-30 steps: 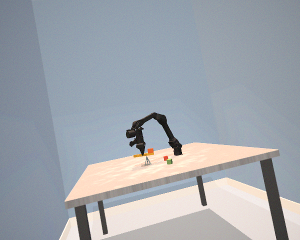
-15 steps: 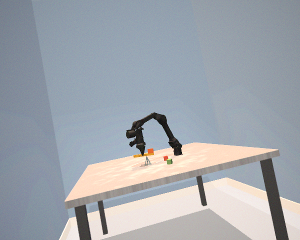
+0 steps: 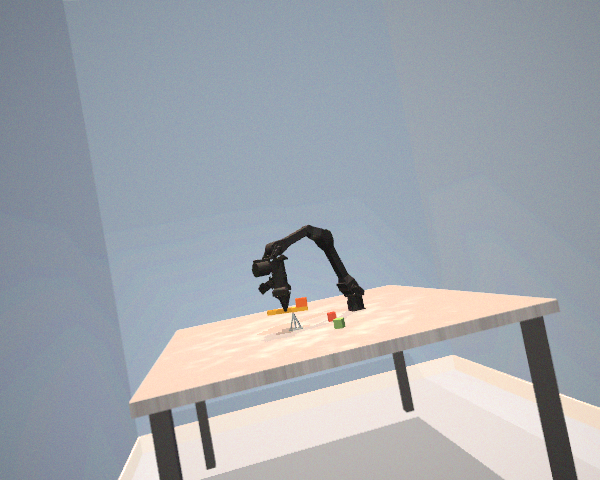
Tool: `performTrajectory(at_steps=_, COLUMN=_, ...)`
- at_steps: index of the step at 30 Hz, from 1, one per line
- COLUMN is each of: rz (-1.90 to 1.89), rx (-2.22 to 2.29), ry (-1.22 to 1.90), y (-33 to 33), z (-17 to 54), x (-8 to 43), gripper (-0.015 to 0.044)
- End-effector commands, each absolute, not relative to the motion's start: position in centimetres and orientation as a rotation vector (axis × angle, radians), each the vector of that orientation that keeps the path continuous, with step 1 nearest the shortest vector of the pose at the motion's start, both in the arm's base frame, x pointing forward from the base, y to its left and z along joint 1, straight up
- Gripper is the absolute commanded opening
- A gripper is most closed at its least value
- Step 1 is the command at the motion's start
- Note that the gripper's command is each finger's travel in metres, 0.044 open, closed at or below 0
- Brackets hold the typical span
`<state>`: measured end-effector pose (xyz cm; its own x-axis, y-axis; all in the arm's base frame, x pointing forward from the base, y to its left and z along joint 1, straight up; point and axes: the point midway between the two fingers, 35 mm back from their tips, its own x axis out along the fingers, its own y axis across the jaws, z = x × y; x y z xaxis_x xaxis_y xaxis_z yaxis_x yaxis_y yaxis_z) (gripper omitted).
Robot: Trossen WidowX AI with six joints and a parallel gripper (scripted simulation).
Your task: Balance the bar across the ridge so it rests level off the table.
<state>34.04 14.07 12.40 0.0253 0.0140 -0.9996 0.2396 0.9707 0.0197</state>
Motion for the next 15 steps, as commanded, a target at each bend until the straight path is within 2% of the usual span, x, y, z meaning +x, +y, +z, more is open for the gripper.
performTrajectory(at_steps=1, rz=-0.18, rx=0.206, ry=1.533, y=14.02, z=12.47, x=34.09, gripper=0.0)
performTrajectory(at_steps=15, rz=-0.18, rx=0.206, ry=1.533, y=14.02, z=12.36, x=34.09, gripper=0.0)
